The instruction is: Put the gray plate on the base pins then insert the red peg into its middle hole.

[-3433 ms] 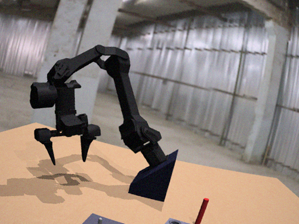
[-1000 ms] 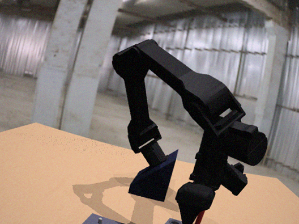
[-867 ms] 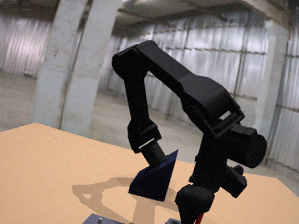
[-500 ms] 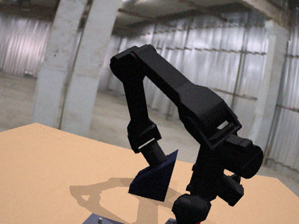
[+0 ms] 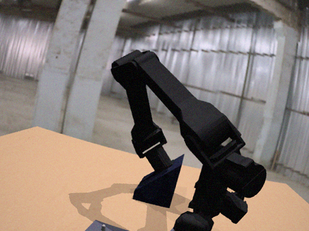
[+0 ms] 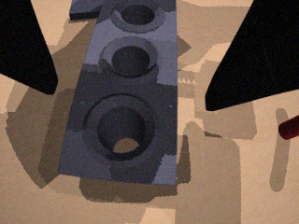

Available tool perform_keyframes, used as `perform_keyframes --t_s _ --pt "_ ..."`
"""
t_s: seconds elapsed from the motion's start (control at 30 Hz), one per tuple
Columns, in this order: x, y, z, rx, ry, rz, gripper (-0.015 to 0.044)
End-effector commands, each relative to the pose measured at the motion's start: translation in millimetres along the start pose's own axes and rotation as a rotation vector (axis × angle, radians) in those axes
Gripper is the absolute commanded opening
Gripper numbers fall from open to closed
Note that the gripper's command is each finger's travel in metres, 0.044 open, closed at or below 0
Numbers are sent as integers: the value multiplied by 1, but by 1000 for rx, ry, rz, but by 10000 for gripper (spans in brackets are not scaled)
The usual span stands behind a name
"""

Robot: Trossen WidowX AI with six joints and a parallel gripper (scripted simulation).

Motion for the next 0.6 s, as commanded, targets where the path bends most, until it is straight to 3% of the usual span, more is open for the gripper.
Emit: perform_keyframes --t_s 0.0,0.13,0.53,0.57 --pt "-1 8 1 -2 -10 5 440" --pt "-1 12 1 -4 -11 5 440" --pt "-1 12 1 -4 -11 5 125" --pt "-1 12 1 -4 -11 5 118"
Point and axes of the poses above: the point midway between the two fingers, 35 mm back from their tips, its own y axis out along the fingers, its own z axis across the jaws, x = y × z, the point moved 3 cm from there along -y, back along the fingers, and after that the axes turned 11 degrees about y, right-handed, at the moved point
